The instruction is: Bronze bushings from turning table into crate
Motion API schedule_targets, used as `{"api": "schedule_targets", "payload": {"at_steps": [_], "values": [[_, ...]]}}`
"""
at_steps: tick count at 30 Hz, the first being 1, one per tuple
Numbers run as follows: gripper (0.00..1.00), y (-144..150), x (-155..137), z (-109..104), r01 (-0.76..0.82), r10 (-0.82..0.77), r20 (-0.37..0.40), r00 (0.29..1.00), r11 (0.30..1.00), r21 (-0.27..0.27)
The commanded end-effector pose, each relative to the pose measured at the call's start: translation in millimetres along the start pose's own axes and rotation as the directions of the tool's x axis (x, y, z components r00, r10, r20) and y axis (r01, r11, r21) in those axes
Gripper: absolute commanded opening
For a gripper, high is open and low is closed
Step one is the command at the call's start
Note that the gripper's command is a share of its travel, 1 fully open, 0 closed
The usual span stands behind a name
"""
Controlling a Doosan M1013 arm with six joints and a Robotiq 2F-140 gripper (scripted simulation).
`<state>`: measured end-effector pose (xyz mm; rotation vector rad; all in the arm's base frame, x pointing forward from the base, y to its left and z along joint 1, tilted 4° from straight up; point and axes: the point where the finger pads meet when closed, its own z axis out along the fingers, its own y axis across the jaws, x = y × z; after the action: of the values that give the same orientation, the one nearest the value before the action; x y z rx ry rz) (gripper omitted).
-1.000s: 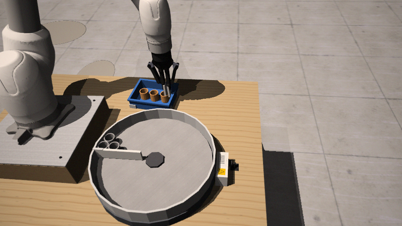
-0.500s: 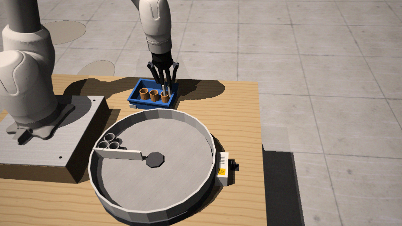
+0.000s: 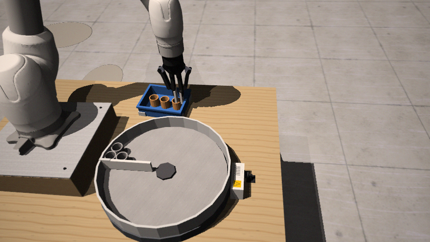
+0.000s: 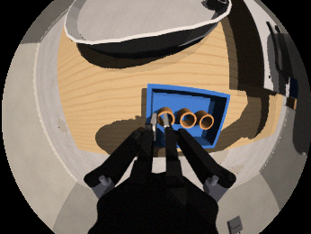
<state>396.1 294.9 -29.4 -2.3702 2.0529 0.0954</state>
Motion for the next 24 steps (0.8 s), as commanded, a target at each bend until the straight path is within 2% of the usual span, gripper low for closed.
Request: {"api": "schedule_targets", "payload": {"at_steps": [1,14,24], "values": [[0.1,0.0,-0.1,-0.1,0.0,0.0,0.0,1.0,1.0,0.0],[0.1,0.0,0.0,-4.9,0.0,0.0,0.0,1.0,1.0,0.0],[0.1,0.0,0.0,-41.0,0.0,0.0,0.0,1.0,1.0,0.0]]}}
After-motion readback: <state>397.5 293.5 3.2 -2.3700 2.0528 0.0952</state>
